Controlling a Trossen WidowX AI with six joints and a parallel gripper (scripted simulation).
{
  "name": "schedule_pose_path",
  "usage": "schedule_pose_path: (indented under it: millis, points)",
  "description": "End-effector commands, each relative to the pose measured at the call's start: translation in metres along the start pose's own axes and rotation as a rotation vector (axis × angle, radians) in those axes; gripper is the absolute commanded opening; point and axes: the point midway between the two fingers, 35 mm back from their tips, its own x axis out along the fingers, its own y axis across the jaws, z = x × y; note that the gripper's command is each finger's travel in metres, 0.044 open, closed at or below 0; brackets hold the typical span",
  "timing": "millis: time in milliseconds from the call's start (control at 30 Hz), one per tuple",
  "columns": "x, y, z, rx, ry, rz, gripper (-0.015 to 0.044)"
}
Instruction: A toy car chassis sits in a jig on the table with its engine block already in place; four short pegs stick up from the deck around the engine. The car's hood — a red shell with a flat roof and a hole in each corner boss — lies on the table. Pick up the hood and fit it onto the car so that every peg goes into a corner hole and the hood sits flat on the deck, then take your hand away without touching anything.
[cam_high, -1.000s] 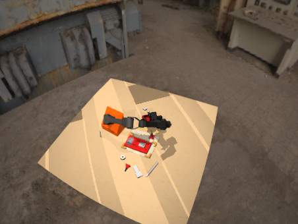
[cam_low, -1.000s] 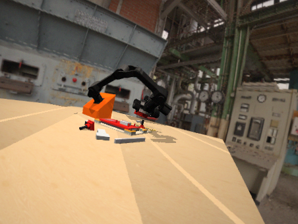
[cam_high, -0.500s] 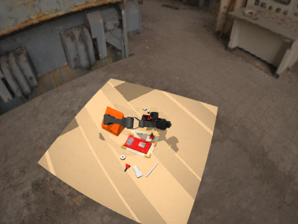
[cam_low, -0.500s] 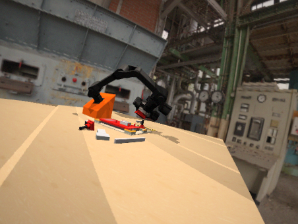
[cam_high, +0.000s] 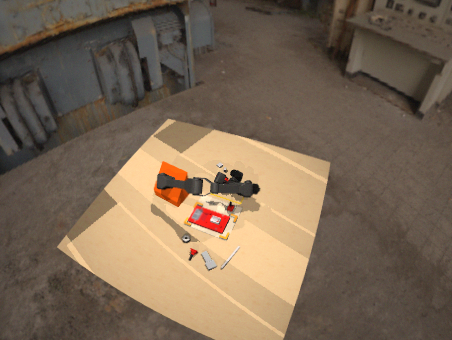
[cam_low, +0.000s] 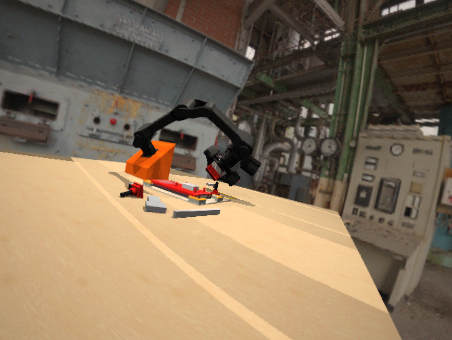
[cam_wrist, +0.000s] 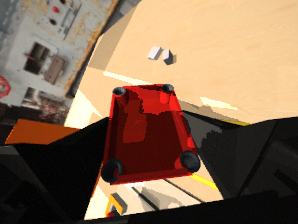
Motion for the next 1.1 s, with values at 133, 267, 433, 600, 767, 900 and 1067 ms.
schedule_pose_path:
  millis: [133,267,433,600,767,900,1067]
  points:
    - [-0.0004,0.0004,0.0008,0.148,-0.004,0.002,0.0000]
    - [-0.0004,0.0004,0.0008,0.226,-0.004,0.003,0.0000]
    - [-0.0004,0.0004,0.0008,0.324,-0.004,0.003,0.0000]
    - [-0.0004,0.0004,0.0008,0.398,-0.004,0.003,0.0000]
    - [-0.0003,0.0000,0.0004,0.513,-0.003,0.003,0.0000]
    - [-0.0001,-0.0008,-0.0003,0.633,-0.003,0.003,0.0000]
    - [0.0003,-0.0022,-0.0017,0.785,-0.003,0.003,0.0000]
